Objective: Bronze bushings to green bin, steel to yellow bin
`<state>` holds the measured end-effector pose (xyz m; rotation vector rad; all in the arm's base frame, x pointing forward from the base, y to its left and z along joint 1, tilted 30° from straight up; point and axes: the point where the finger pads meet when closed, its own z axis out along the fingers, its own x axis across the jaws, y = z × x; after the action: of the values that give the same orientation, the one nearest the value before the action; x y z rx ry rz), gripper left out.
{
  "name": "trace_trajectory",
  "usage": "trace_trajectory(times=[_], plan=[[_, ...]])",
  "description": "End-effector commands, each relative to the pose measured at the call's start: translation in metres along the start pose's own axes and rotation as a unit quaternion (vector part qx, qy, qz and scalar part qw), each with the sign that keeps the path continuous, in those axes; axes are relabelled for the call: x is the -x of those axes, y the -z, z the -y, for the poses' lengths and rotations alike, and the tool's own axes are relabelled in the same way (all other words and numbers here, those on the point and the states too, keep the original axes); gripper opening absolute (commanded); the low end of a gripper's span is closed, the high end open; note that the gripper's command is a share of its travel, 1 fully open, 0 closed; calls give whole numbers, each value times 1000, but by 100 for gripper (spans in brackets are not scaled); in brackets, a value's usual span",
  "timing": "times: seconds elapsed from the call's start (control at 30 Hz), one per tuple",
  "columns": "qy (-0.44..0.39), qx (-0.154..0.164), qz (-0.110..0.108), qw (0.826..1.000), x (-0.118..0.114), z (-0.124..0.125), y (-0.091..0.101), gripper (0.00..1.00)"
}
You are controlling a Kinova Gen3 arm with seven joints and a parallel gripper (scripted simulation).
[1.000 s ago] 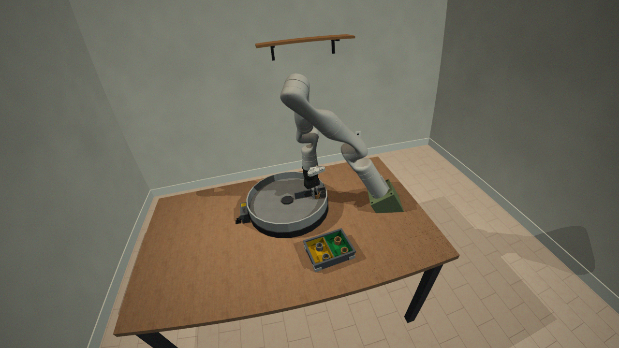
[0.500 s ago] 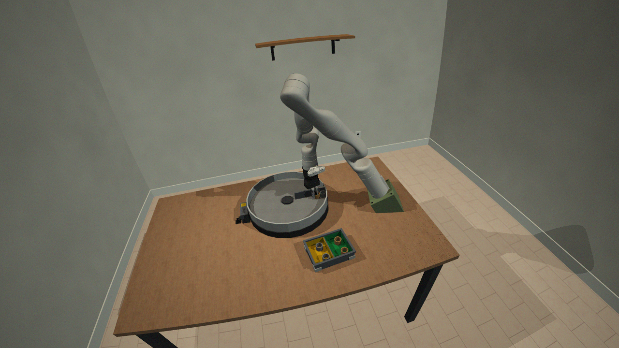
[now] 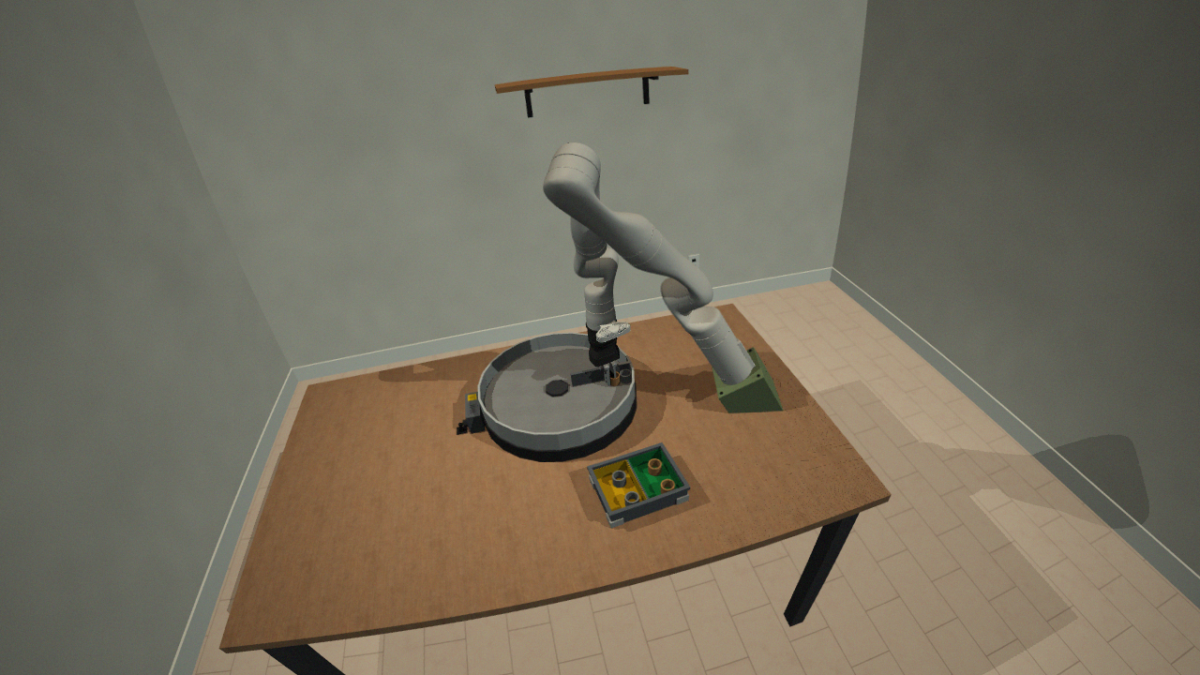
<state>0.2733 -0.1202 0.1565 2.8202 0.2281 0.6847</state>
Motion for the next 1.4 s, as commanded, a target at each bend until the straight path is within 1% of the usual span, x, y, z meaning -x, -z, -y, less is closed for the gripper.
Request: trace_trajectory(times=[0.0, 0.4, 1.03, 1.2, 1.37], plan=[[0, 0, 0, 1000, 0, 0, 0, 0], [0, 0, 0, 1000, 0, 0, 0, 0], [-1, 0, -1, 1000, 0, 0, 6, 0], [-1, 0, -1, 1000, 0, 0, 12, 0], [-1, 0, -1, 1000, 0, 0, 12, 0]])
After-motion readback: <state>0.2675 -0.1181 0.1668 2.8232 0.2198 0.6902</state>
